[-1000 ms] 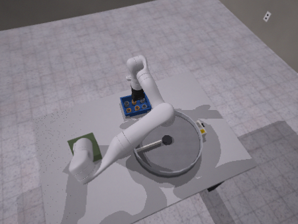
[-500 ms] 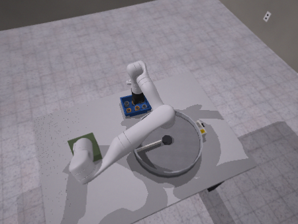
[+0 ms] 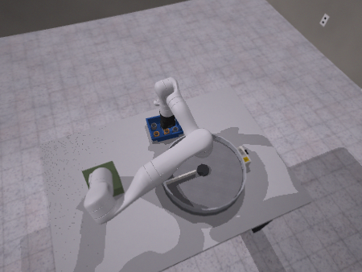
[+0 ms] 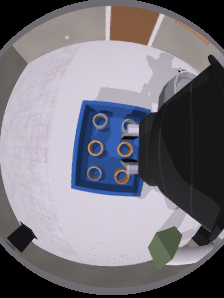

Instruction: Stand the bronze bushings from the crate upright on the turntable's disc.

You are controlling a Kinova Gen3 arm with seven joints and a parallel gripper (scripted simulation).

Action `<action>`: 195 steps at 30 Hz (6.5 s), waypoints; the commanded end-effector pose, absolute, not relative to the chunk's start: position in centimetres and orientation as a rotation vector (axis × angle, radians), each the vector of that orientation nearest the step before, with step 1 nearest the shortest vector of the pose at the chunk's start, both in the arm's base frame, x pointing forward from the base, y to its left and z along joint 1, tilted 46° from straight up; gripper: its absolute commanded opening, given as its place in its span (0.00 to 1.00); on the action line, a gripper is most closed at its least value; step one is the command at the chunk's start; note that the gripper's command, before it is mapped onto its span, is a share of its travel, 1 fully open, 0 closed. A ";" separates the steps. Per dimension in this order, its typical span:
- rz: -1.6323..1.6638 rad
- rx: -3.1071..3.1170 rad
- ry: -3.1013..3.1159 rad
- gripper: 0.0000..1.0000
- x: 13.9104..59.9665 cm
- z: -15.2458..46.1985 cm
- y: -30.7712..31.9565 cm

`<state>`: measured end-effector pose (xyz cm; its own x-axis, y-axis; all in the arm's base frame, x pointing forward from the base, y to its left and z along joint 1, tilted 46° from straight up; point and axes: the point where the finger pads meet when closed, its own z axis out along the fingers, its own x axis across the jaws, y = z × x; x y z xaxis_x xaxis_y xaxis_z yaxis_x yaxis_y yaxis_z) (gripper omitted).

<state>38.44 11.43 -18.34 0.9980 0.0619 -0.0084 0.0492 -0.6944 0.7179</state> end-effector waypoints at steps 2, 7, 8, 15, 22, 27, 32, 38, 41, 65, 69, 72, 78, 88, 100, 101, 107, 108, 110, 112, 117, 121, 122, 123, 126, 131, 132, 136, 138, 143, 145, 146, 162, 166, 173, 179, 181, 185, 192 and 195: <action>0.024 2.342 0.073 0.76 38.5 -18.5 11.3; 0.024 2.342 0.073 0.76 38.5 -18.5 11.3; 0.024 2.342 0.073 0.76 38.5 -18.5 11.3; 0.024 2.342 0.073 0.76 38.5 -18.5 11.3; 0.024 2.342 0.073 0.76 38.5 -18.5 11.3; 0.024 2.342 0.073 0.76 38.5 -18.5 11.3; 0.024 2.342 0.072 0.76 38.4 -18.6 11.2; 0.024 2.341 0.073 0.76 38.4 -18.6 11.0; 0.024 2.342 0.073 0.76 38.4 -18.6 11.0; 0.024 2.342 0.073 0.76 38.4 -18.6 11.0; 0.024 2.342 0.073 0.76 38.4 -18.6 11.0; 0.024 2.342 0.073 0.76 38.4 -18.6 11.0; 0.024 2.342 0.072 0.76 38.5 -18.9 10.8; 0.025 2.342 0.070 0.76 38.5 -19.9 9.8; 0.025 2.342 0.070 0.76 38.5 -20.0 9.6; 0.025 2.342 0.070 0.76 38.5 -20.0 9.6; 0.025 2.342 0.070 0.76 38.5 -20.0 9.6; 0.025 2.342 0.070 0.76 38.5 -20.0 9.6; 0.025 2.342 0.070 0.76 38.5 -20.0 9.6; 0.025 2.342 0.070 0.76 38.5 -20.0 9.6; 0.025 2.342 0.070 0.76 38.5 -20.0 9.6; 0.025 2.342 0.070 0.76 38.5 -20.0 9.6; 0.025 2.342 0.070 0.76 38.5 -20.0 9.6; 0.025 2.342 0.070 0.76 38.5 -20.0 9.6; 0.025 2.342 0.070 0.76 38.5 -20.0 9.6; 0.025 2.342 0.070 0.76 38.5 -20.0 9.6; 0.025 2.342 0.070 0.76 38.5 -20.0 9.6; 0.025 2.342 0.069 0.76 38.5 -20.2 9.4; 0.025 2.342 0.069 0.76 38.6 -20.4 9.2; 0.026 2.342 0.068 0.76 38.6 -21.0 8.6; 0.026 2.342 0.068 0.76 38.6 -21.3 8.3; 0.026 2.342 0.068 0.76 38.6 -21.3 8.3; 0.026 2.342 0.068 0.76 38.6 -21.7 7.9; 0.026 2.342 0.068 0.76 38.6 -21.7 7.9; 0.026 2.342 0.068 0.76 38.6 -21.7 7.9; 0.026 2.342 0.068 0.76 38.6 -21.7 7.9; 0.026 2.342 0.068 0.76 38.6 -21.7 7.9; 0.026 2.342 0.068 0.76 38.6 -21.7 7.9; 0.026 2.342 0.068 0.00 38.6 -21.7 7.9; 0.026 2.342 0.068 0.00 38.6 -21.7 7.9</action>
